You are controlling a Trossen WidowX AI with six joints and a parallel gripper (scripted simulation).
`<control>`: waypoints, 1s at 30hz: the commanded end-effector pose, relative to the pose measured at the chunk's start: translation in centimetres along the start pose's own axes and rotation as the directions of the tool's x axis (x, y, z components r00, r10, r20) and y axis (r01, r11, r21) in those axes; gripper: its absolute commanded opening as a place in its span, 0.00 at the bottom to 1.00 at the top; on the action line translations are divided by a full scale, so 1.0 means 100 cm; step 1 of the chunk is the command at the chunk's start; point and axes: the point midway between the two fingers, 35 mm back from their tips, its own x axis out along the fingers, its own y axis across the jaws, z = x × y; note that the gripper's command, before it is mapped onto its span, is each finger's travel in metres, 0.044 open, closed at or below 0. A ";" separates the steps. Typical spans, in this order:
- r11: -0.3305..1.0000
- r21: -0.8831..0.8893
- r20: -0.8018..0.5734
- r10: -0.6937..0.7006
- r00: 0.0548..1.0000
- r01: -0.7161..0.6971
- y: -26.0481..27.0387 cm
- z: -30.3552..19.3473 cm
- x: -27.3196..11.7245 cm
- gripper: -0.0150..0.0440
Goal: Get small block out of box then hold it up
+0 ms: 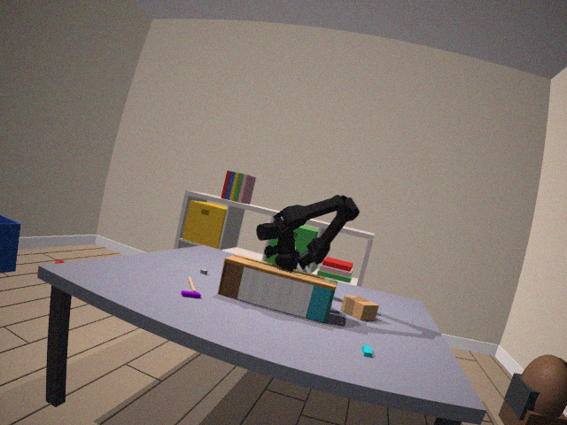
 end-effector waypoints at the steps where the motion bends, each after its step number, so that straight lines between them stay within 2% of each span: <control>1: 1.000 -0.008 0.002 0.005 1.000 -0.005 0.001 -0.003 0.000 0.93; 11: 1.000 -0.008 0.002 0.005 1.000 -0.005 -0.001 0.007 -0.004 0.93; 30: 1.000 -0.007 0.001 0.005 1.000 -0.005 -0.001 -0.012 0.003 0.93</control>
